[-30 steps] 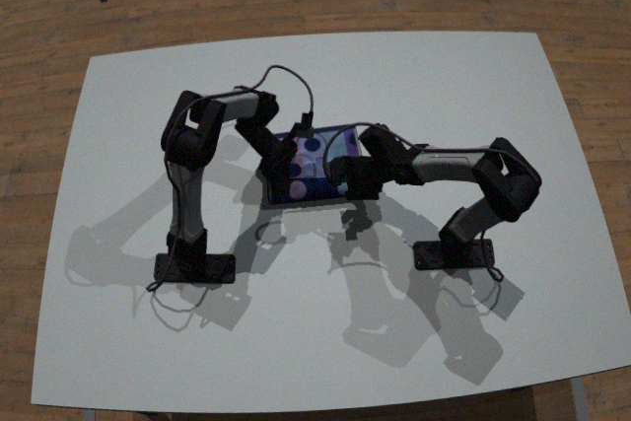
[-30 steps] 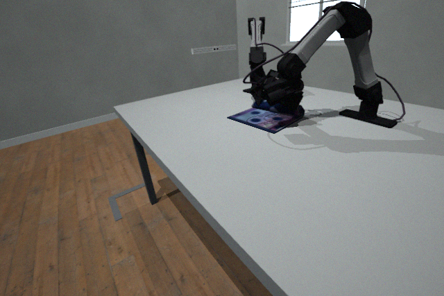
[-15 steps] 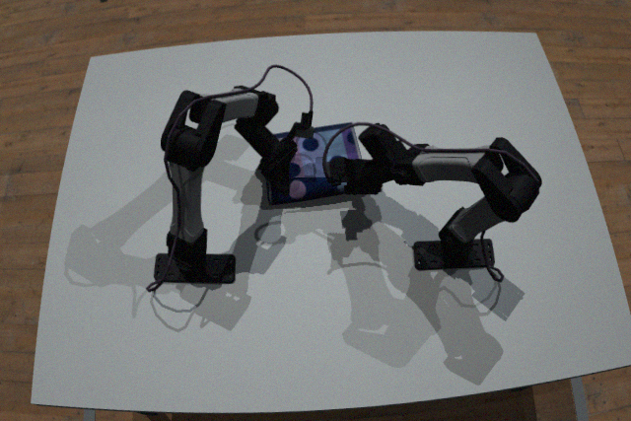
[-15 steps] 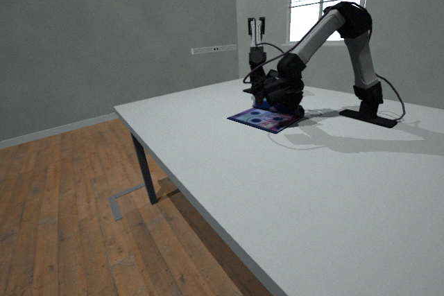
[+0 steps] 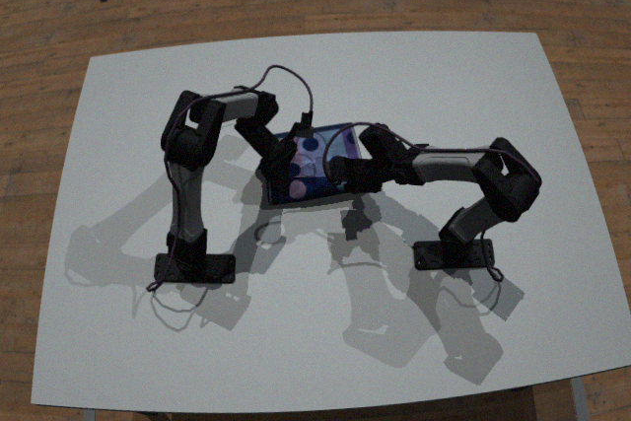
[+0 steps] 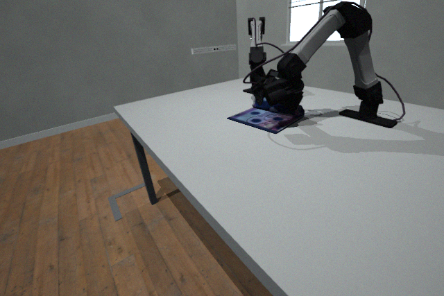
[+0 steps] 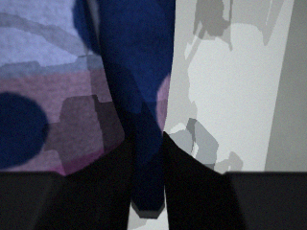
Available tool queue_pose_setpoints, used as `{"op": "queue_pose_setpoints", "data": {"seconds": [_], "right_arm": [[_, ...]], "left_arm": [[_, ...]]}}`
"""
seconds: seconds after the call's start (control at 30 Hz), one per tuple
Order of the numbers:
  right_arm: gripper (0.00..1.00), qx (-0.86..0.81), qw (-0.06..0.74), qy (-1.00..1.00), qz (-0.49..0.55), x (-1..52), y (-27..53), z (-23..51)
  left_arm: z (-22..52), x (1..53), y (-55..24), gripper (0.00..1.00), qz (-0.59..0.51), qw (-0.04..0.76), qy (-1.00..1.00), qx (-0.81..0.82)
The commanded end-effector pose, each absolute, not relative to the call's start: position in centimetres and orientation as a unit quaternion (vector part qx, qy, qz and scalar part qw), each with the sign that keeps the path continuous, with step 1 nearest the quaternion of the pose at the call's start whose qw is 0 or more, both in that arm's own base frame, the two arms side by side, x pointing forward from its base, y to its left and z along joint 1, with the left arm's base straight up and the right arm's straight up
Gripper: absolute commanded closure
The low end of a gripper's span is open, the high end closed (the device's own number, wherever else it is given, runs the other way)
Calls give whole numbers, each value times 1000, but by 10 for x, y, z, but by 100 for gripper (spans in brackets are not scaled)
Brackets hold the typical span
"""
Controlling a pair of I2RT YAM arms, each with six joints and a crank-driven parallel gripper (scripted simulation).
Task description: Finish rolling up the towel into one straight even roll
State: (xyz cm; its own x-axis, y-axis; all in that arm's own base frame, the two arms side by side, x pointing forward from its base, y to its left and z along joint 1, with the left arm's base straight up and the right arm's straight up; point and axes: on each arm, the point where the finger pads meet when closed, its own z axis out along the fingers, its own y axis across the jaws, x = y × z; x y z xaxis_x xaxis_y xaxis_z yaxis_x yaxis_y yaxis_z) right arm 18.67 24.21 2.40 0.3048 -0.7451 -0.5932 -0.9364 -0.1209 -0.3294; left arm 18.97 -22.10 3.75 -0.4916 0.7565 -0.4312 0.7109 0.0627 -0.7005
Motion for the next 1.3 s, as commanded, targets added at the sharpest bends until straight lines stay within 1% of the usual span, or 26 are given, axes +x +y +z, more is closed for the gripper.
{"op": "queue_pose_setpoints", "data": {"seconds": [0.0,0.1,0.6,0.87,1.17,1.27], "right_arm": [[75,-732,346,569,144,191,250,31],[75,-732,346,569,144,191,250,31],[75,-732,346,569,144,191,250,31],[75,-730,333,576,156,191,250,32],[75,-717,273,605,213,191,250,33],[75,-715,264,608,221,191,250,34]], "left_arm": [[35,189,-222,79,468,27,-726,-503],[35,189,-222,79,468,27,-726,-503],[47,189,-222,15,468,27,-726,-503],[57,198,-210,15,468,27,-726,-503],[83,222,-179,15,468,27,-726,-503],[85,224,-178,15,468,27,-726,-503]]}}
